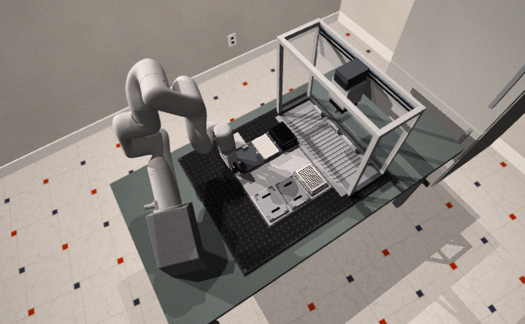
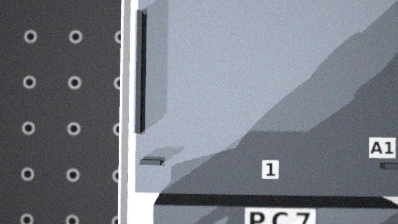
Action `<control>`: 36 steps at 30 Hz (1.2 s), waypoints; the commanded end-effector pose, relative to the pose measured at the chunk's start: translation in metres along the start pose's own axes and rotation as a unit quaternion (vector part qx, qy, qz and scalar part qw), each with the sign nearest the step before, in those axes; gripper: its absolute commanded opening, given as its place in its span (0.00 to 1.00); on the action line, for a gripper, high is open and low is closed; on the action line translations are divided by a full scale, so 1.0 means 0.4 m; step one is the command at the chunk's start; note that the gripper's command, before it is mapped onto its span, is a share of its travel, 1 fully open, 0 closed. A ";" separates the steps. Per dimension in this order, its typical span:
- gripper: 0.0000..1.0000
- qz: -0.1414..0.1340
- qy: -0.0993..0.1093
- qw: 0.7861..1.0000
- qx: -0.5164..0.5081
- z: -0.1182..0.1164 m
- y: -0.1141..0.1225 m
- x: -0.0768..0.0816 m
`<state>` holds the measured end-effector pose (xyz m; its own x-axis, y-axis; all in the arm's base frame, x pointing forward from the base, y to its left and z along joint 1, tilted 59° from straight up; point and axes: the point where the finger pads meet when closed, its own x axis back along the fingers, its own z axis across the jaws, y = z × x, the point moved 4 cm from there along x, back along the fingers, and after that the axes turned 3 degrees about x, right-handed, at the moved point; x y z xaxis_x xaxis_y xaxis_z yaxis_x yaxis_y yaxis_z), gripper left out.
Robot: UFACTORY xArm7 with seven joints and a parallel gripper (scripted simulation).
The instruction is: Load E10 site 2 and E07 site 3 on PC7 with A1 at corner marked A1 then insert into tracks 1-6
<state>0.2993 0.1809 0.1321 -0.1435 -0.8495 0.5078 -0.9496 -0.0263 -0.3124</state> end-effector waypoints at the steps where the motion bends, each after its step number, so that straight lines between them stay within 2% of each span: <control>1: 0.82 0.001 0.001 1.000 0.000 0.002 -0.014 0.001; 36: 0.82 0.001 0.001 1.000 0.000 0.006 -0.092 0.001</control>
<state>0.3297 0.1809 0.1406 -0.1434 -0.8495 0.5078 -0.9496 -0.0263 -0.3123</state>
